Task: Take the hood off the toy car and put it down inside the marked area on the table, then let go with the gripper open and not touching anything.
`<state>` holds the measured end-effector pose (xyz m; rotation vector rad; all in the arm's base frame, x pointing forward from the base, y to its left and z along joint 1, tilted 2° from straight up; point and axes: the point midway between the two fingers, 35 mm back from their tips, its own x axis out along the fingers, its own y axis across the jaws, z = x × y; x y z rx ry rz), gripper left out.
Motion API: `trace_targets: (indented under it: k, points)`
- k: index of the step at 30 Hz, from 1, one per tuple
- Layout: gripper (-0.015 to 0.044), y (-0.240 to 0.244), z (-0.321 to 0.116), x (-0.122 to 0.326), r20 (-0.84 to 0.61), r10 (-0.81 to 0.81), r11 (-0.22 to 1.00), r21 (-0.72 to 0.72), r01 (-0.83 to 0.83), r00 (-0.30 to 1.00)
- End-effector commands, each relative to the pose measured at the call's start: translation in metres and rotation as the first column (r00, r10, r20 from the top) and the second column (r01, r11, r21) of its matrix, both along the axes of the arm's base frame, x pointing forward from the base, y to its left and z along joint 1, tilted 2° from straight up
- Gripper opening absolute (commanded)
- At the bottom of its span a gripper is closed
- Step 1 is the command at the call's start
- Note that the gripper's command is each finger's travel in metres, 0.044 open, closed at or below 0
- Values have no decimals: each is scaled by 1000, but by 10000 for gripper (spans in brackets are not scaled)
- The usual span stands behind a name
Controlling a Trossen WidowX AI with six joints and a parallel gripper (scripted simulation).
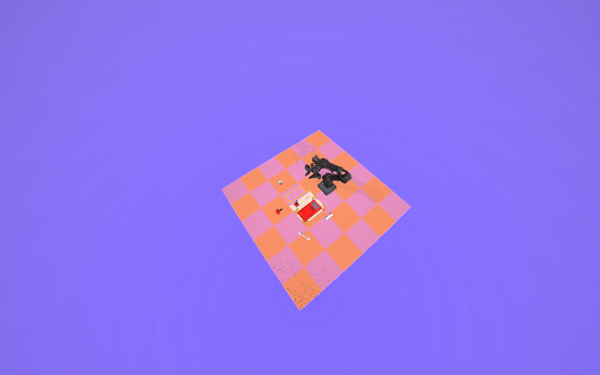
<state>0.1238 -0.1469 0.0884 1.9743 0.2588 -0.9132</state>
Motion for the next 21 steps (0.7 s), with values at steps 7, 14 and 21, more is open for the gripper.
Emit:
trace_targets:
  k: [7, 14, 21]
  points:
    - [404, 7, 13, 31, -113, 276, 959, -32, -282, 954]
    - [440, 26, 27, 75, -258, 589, 783, -54, -620, 766]
    - [440, 60, 34, 123, -395, 797, 476, -55, -878, 457]
